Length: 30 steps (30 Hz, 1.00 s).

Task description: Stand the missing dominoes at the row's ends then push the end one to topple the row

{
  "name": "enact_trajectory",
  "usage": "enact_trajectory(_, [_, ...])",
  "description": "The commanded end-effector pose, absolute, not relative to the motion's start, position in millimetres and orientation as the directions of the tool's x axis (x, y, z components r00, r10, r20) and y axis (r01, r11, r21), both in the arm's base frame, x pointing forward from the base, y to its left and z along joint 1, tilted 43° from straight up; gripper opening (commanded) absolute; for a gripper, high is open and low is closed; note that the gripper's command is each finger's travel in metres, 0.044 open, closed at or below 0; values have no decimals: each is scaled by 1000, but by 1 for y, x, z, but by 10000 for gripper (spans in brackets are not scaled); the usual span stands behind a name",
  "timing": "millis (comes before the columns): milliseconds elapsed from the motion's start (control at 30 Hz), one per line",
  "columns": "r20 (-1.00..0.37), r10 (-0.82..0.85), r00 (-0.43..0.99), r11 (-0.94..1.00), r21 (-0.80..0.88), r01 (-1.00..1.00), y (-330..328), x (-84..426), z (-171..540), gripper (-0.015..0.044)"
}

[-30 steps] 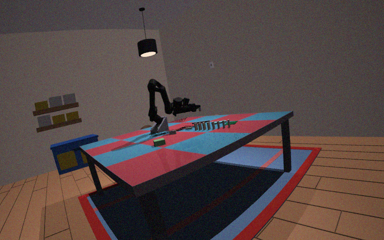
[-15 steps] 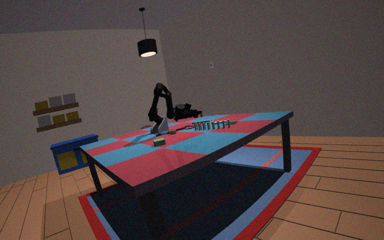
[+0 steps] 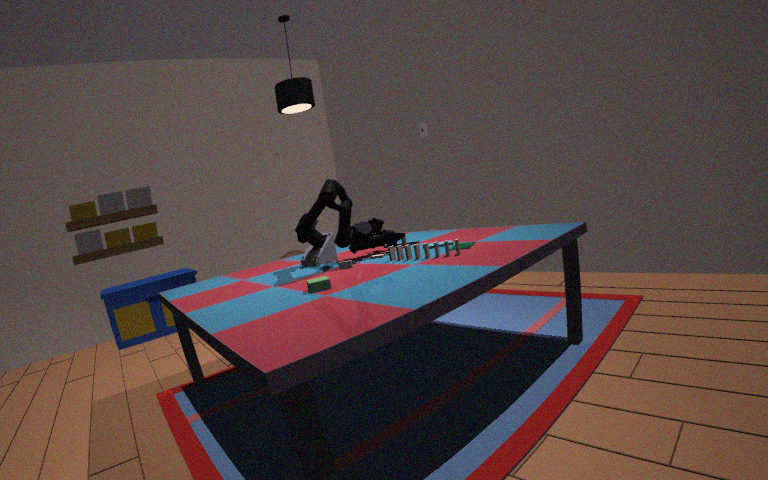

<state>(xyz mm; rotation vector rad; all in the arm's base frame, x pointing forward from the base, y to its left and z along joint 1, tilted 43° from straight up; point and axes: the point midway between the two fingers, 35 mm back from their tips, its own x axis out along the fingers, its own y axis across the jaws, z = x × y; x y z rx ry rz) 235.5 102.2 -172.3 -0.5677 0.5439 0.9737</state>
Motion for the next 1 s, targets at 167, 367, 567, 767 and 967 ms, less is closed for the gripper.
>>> enact_trajectory(167, [-644,610,462,441,-209,-873,98,234,-178,107])
enact_trajectory(367, [-644,610,462,441,-209,-873,98,234,-178,107])
enact_trajectory(567, [-644,610,462,441,-209,-873,98,234,-178,265])
enact_trajectory(767, [-644,610,462,441,-209,-873,98,234,-178,422])
enact_trajectory(967, [-647,608,460,441,-207,-873,107,238,-168,440])
